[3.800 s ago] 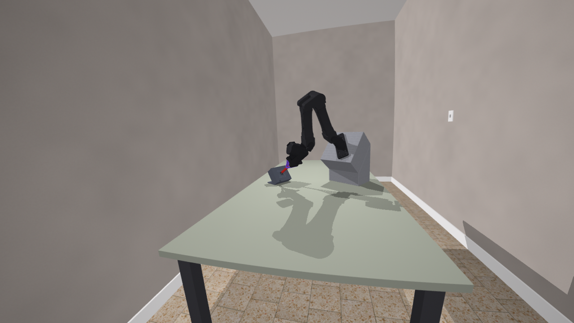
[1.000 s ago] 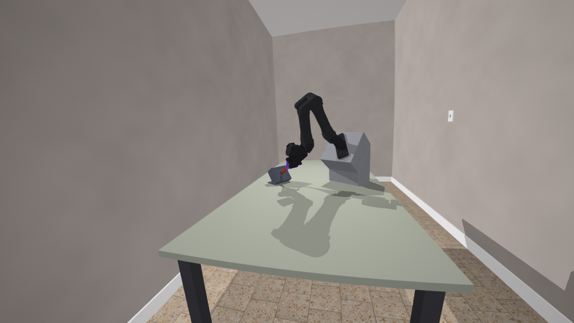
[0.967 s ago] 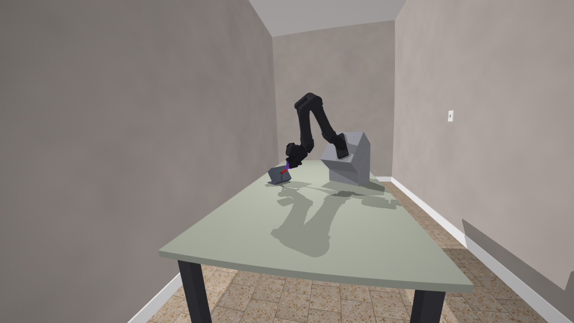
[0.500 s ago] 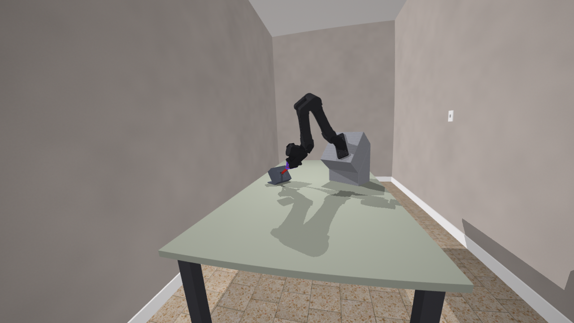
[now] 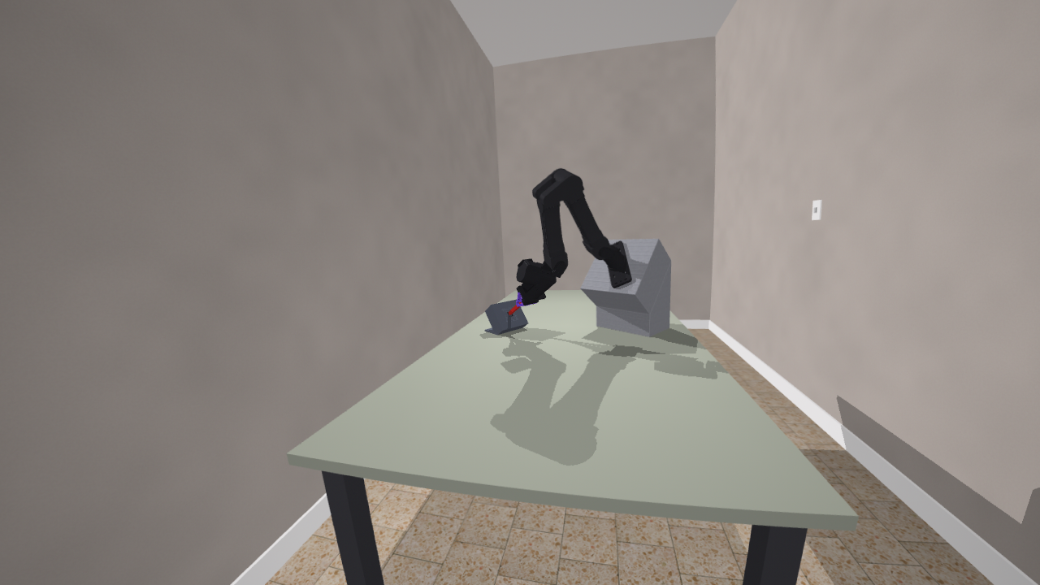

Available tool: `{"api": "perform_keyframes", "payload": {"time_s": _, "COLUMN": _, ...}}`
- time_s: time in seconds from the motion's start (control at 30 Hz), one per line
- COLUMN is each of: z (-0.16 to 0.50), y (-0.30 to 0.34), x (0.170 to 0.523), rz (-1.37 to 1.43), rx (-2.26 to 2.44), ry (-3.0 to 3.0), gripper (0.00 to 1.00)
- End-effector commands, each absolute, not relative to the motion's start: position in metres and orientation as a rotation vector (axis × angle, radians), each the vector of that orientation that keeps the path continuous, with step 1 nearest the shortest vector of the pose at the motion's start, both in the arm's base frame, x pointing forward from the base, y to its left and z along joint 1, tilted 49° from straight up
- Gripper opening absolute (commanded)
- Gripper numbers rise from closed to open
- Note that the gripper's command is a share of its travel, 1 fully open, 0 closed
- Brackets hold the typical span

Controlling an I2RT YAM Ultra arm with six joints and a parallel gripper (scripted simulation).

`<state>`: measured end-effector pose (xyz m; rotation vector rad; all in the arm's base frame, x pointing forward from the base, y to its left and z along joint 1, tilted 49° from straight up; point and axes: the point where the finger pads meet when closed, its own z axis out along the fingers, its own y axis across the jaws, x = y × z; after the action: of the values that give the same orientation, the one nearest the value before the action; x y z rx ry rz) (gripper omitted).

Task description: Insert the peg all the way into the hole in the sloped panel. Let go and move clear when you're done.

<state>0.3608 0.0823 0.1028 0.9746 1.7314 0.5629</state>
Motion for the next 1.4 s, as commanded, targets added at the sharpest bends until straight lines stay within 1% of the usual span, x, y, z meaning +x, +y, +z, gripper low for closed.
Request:
{"api": "perform_keyframes", "payload": {"time_s": 0.0, "z": 0.105, "y": 0.077, "x": 0.356, "rz": 0.550, "rx": 0.984, "ry": 1.717, "gripper": 0.00}}
{"api": "perform_keyframes", "payload": {"time_s": 0.13, "z": 0.105, "y": 0.077, "x": 0.351, "rz": 0.550, "rx": 0.984, "ry": 1.717, "gripper": 0.00}}
{"api": "perform_keyframes", "payload": {"time_s": 0.37, "z": 0.110, "y": 0.083, "x": 0.357, "rz": 0.576, "rx": 0.973, "ry": 1.714, "gripper": 0.00}}
{"api": "perform_keyframes", "payload": {"time_s": 1.0, "z": 0.105, "y": 0.078, "x": 0.336, "rz": 0.550, "rx": 0.984, "ry": 1.717, "gripper": 0.00}}
{"api": "perform_keyframes", "payload": {"time_s": 1.37, "z": 0.106, "y": 0.077, "x": 0.331, "rz": 0.550, "rx": 0.984, "ry": 1.718, "gripper": 0.00}}
